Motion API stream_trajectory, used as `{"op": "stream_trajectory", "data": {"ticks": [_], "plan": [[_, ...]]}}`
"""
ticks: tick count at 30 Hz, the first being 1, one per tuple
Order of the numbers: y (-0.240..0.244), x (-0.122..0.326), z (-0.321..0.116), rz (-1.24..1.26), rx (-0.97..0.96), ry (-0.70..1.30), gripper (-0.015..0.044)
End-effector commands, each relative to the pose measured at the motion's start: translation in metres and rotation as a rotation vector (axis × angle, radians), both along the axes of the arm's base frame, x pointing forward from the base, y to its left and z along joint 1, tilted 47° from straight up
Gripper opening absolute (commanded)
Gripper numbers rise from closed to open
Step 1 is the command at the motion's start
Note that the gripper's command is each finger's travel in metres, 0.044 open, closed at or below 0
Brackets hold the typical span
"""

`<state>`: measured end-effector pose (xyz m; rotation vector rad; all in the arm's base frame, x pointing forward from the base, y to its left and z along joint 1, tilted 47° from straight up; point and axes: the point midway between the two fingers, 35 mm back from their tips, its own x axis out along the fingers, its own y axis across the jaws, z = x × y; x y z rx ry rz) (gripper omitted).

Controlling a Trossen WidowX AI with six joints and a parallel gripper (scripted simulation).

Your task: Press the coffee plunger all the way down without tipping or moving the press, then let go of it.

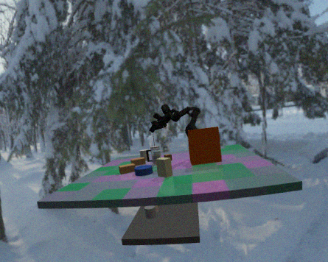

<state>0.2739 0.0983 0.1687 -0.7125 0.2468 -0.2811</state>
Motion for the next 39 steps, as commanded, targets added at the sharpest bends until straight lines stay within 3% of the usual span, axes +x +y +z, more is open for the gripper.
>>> {"op": "stream_trajectory", "data": {"ticks": [1, 7, 39], "plan": [[-0.001, 0.001, -0.001, 0.001, -0.008, 0.004, 0.0282], [-0.001, 0.001, -0.001, 0.001, -0.008, 0.004, 0.0125], [-0.017, 0.015, -0.028, -0.001, -0.002, 0.012, 0.0123]]}}
